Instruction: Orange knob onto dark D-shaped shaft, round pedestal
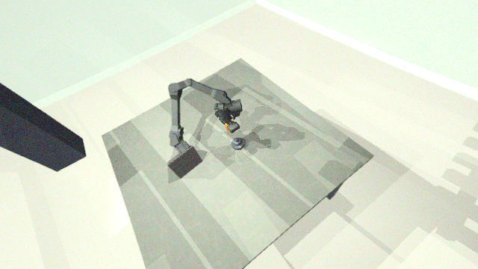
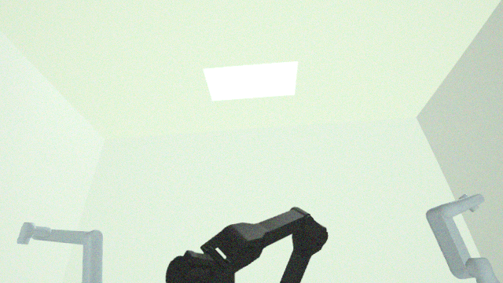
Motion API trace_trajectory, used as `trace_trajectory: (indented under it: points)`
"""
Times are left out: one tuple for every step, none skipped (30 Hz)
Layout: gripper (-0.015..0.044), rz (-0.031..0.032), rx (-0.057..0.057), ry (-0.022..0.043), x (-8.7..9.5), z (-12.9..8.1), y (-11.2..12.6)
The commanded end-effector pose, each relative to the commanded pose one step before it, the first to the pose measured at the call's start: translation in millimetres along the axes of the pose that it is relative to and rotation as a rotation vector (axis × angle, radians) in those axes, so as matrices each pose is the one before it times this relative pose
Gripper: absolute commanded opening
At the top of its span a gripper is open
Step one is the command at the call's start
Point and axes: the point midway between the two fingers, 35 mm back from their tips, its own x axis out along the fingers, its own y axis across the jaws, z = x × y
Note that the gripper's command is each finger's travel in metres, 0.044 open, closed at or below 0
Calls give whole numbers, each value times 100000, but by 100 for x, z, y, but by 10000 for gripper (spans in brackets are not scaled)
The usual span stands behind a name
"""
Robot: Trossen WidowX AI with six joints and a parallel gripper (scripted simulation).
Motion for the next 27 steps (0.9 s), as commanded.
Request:
trace_trajectory:
  points:
    - [0, -489, -726, -239, 255, 207, -1223]
    - [0, 13, -12, 1, 105, 15, -307]
    - [0, 14, -13, 1, 106, 12, -307]
    - [0, 16, -13, 1, 108, 9, -307]
    - [0, 17, -13, 2, 110, 6, -307]
    - [0, 18, -14, 2, 111, 3, -307]
    - [0, 20, -14, 2, 113, 0, -307]
    - [0, 21, -14, 2, 114, -3, -307]
    - [0, 22, -15, 2, 116, -6, -306]
    - [0, 23, -15, 2, 118, -9, -306]
    - [0, 25, -15, 3, 119, -12, -306]
    - [0, 26, -16, 3, 121, -15, -306]
    - [0, 27, -16, 3, 122, -18, -305]
    - [0, 28, -17, 3, 124, -21, -305]
    - [0, 30, -17, 3, 126, -24, -304]
    - [0, 31, -17, 3, 123, -25, -305]
    - [0, 26, -15, 2, 103, -23, -251]
    - [0, 16, -9, 2, 62, -15, -151]
    - [0, 5, -3, 1, 21, -5, -50]
    - [0, 1, 0, -1, 71, 3, 0]
    - [0, 2, 0, -2, 148, 6, 0]
    - [0, 4, 0, -3, 198, 7, 1]
    - [0, 7, -1, -3, 257, 7, 2]
    - [0, 12, -2, -3, 326, 6, 4]
    - [0, 16, -2, -2, 331, 4, 5]
    - [0, 20, -3, -1, 353, -1, 6]
    - [0, 26, -4, 1, 380, -7, 6]
